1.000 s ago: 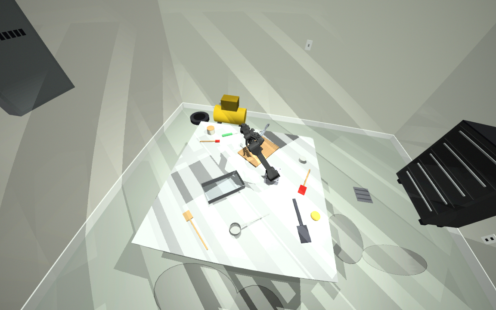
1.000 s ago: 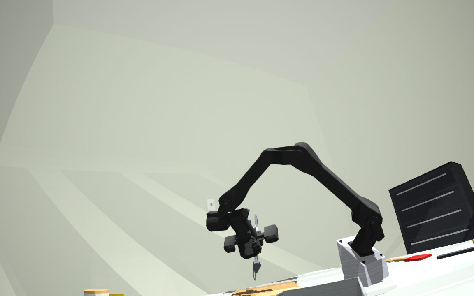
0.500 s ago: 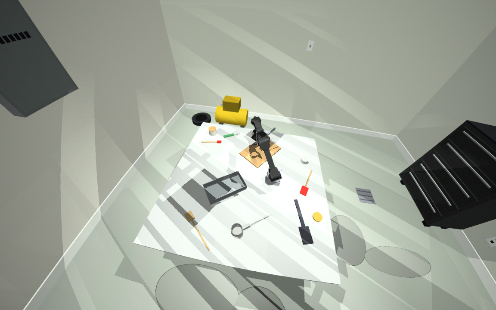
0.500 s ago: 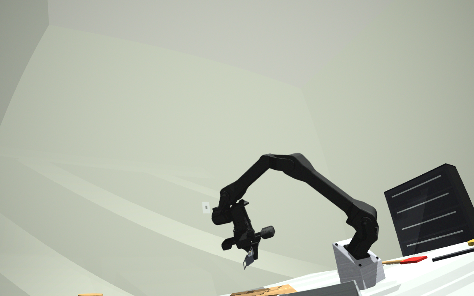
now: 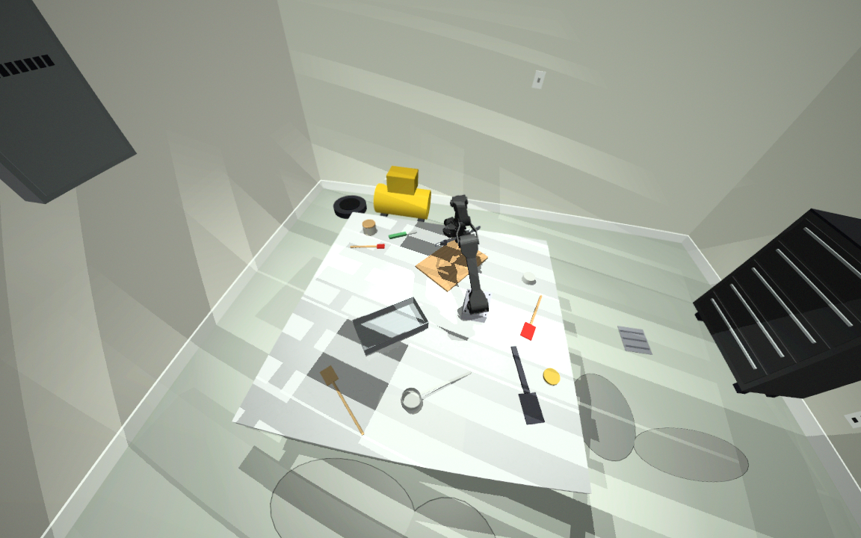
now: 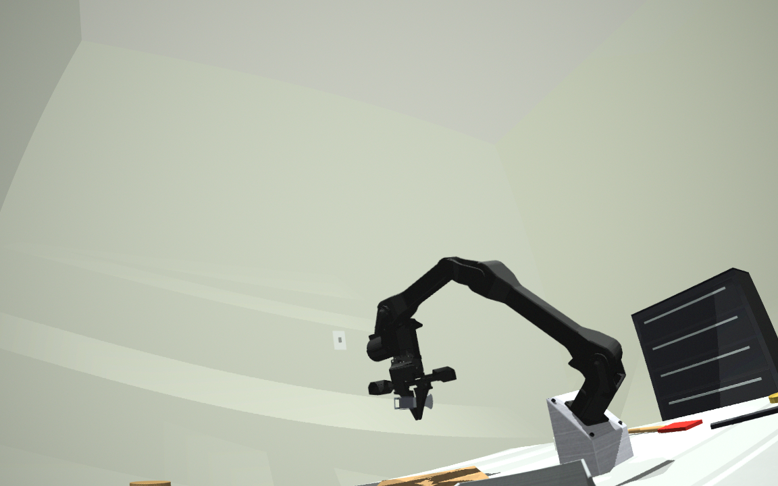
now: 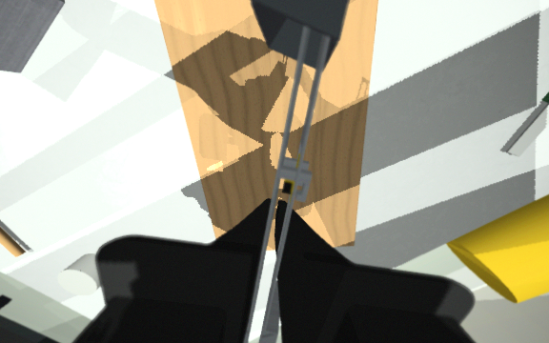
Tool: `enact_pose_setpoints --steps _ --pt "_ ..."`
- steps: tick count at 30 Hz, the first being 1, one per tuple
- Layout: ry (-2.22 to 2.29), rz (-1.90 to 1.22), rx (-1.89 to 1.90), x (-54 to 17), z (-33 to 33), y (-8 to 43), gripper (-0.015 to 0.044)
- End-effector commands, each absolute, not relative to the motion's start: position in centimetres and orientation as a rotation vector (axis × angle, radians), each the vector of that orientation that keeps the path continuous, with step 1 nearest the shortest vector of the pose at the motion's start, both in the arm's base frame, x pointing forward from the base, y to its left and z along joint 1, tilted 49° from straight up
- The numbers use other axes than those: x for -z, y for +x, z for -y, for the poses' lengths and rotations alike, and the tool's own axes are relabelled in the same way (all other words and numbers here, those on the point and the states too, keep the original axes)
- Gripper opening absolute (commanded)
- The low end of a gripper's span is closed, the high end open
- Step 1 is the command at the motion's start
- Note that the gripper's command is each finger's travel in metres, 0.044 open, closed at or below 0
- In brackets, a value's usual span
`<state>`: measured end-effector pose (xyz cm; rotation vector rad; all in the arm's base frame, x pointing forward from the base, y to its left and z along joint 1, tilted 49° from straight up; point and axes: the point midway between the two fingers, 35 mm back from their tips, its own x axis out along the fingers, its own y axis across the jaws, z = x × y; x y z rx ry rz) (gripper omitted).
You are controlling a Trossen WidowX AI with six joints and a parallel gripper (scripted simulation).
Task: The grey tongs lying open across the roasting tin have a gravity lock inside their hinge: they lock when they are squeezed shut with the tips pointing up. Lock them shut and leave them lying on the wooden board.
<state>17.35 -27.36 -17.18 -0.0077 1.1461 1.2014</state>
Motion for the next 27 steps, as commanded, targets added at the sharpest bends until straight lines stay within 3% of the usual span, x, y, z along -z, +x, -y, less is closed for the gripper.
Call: enact_pose_setpoints --steps 1,27 --pt "-0.007 -1.126 -1.198 17.1 27.4 17.5 -0.0150" --pt "-0.007 -1.126 -1.198 19.8 25.1 17.6 -0.0150"
